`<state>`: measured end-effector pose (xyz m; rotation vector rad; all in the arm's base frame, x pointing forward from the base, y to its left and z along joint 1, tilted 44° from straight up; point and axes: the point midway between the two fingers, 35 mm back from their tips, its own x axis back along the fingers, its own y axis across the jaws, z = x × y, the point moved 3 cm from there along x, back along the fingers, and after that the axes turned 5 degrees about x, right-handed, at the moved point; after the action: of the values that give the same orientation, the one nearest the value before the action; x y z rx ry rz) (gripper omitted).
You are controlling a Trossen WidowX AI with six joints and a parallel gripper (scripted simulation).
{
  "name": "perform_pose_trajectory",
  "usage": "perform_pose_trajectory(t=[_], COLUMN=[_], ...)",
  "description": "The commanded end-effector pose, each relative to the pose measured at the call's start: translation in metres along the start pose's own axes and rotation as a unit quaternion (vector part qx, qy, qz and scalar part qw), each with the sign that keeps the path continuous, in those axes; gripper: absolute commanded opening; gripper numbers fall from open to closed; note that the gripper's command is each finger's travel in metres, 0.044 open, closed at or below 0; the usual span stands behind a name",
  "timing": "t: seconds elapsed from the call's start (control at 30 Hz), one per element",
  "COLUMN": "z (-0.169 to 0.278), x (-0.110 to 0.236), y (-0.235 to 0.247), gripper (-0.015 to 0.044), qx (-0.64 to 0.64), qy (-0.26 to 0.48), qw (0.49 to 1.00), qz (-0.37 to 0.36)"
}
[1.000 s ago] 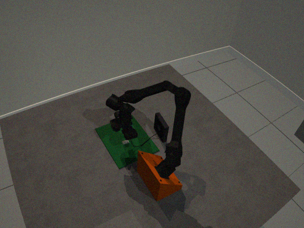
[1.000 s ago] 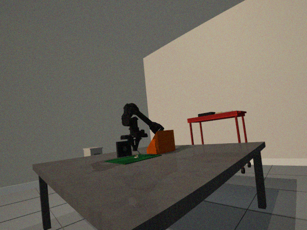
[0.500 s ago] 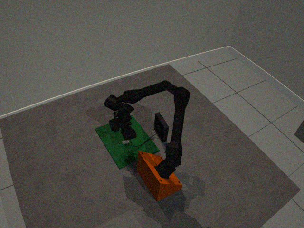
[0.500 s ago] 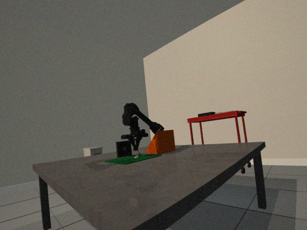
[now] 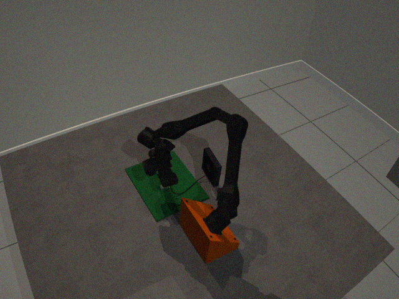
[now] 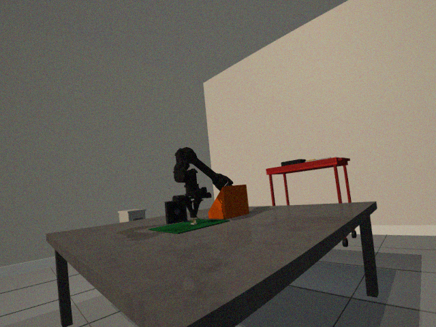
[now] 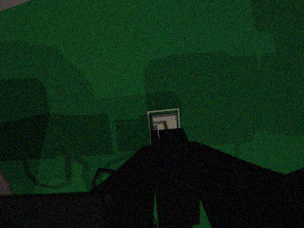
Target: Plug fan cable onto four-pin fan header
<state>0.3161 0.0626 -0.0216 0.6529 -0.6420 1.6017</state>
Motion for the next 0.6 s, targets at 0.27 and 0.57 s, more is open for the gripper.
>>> perform_pose_trajectory(t=[0.27,0.57], z=[-0.0006,0.0016], x=[-0.0048,-0.0048], y=[0.0004,-0.0014], gripper=[0.0,0.0], qx=[0.004,0.009], qy=[0.002,0.002], qw=[1.0,1.0], qz=[0.002,0.002])
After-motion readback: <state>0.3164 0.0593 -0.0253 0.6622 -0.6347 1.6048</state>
